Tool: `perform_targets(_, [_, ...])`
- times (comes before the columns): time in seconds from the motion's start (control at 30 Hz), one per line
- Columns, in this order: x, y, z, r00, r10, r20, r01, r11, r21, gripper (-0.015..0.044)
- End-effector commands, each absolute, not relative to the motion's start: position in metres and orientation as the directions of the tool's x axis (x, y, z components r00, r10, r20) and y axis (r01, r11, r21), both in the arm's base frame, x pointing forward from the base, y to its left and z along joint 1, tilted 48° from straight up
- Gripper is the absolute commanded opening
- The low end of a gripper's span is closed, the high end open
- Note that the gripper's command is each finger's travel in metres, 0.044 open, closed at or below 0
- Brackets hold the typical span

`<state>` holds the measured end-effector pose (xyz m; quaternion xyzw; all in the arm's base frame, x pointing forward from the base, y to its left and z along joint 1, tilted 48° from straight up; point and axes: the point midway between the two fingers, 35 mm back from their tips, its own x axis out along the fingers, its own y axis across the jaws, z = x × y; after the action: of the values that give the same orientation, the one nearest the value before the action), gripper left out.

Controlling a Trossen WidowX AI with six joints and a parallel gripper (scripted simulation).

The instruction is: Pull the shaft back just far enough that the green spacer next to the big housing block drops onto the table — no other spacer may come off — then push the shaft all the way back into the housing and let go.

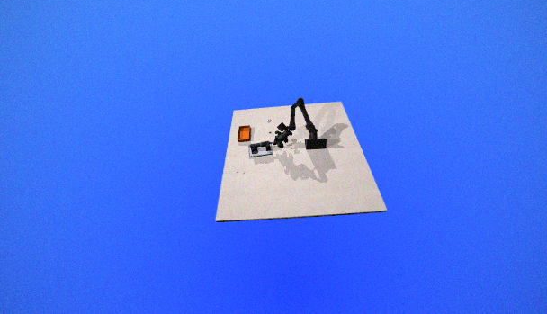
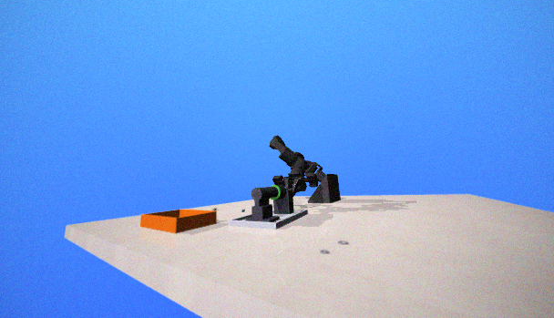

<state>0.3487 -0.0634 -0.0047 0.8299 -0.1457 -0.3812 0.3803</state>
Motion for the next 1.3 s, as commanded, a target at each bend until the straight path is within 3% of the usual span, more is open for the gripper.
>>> perform_targets(0.0, [0.3479,-0.0637,-0.0047,0.666,-0.533,-0.522,0.046,-0.669,0.742,0.0000])
perform_targets(1.27, [0.3443,-0.0637,-0.0045,0.666,-0.533,-0.522,0.046,-0.669,0.742,0.0000])
